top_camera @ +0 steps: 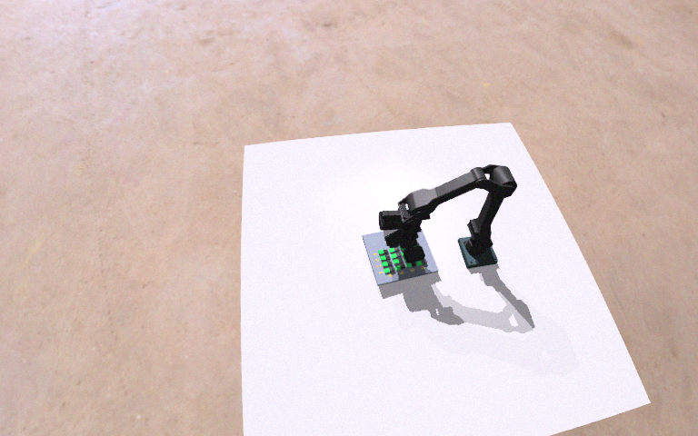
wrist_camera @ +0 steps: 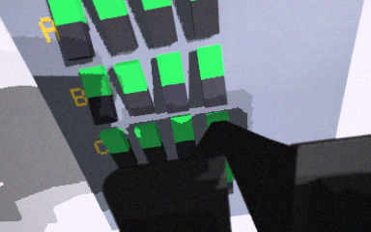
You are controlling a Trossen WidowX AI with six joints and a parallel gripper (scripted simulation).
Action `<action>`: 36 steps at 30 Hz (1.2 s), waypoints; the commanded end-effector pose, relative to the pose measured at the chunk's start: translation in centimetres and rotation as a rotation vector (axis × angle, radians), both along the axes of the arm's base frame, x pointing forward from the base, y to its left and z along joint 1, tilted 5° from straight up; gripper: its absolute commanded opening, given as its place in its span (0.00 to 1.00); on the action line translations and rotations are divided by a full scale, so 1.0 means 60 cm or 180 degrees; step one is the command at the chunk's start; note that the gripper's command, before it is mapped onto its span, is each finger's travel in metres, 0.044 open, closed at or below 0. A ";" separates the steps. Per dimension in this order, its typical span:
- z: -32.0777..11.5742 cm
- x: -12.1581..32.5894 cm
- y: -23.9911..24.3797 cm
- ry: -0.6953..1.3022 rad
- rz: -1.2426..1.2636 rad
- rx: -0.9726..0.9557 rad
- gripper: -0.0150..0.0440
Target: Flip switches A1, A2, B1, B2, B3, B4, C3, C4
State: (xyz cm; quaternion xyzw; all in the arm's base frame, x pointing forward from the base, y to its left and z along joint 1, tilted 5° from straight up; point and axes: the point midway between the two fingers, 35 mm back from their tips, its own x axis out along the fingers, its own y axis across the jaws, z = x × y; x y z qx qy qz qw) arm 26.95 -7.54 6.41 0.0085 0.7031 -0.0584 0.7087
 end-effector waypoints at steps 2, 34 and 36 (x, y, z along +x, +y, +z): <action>-0.002 0.000 0.000 0.0005 0.0015 -0.0004 0.25; -0.009 0.000 -0.001 0.0005 0.0015 -0.0004 0.25; -0.009 0.000 -0.001 0.0005 0.0015 -0.0004 0.25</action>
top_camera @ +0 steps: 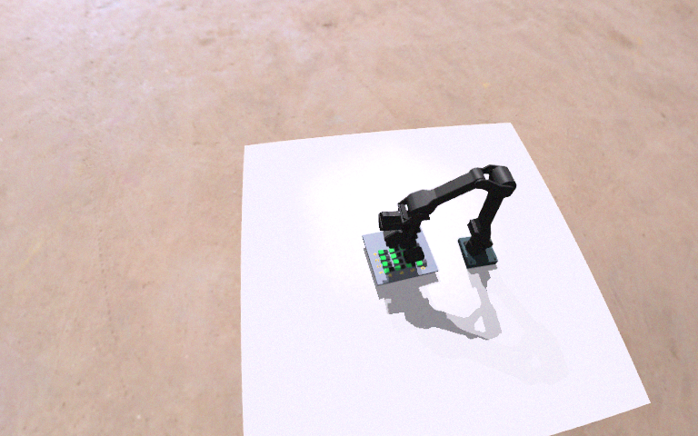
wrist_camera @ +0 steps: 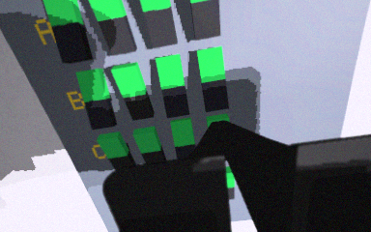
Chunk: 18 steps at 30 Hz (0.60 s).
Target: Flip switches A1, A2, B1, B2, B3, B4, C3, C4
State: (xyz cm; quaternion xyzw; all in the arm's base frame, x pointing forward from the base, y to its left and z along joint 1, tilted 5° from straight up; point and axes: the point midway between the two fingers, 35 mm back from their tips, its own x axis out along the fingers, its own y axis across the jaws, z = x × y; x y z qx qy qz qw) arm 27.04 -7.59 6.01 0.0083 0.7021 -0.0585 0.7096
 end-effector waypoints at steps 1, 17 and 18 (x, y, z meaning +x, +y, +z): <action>-0.003 -0.002 0.000 0.0013 0.0014 -0.0002 0.25; 0.064 -0.001 0.004 -0.0042 0.0012 -0.0005 0.25; 0.086 -0.003 0.006 -0.0057 0.0017 -0.0007 0.25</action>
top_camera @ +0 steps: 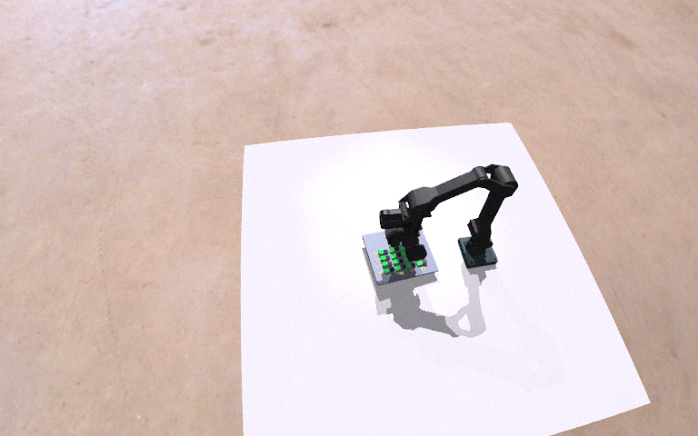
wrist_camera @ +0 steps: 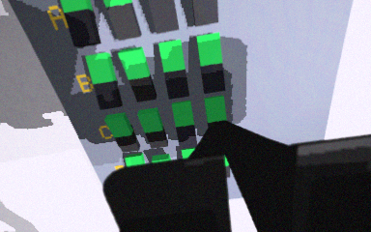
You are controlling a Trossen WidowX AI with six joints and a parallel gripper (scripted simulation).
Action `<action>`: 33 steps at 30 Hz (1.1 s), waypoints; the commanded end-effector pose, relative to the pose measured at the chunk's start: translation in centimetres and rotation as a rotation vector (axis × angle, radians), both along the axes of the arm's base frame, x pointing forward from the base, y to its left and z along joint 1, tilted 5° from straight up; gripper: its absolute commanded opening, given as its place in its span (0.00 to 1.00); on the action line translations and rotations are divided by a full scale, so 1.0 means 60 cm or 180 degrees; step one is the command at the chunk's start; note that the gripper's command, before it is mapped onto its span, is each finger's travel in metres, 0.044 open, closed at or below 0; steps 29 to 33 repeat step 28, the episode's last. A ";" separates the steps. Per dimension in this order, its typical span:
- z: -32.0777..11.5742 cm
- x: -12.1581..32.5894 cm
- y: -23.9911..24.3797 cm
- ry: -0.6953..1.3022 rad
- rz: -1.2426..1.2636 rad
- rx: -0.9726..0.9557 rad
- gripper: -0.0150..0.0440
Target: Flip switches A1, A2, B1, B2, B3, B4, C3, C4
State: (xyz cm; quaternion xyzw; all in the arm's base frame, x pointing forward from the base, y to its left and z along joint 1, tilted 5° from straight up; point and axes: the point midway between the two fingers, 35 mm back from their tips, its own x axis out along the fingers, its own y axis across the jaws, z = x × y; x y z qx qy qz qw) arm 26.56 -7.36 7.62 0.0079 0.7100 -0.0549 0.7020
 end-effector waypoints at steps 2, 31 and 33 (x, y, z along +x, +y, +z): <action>0.077 0.002 0.004 -0.0139 0.0005 -0.0026 0.25; 0.085 0.024 0.061 -0.0142 0.0004 -0.0017 0.25; 0.085 0.024 0.061 -0.0142 0.0004 -0.0017 0.25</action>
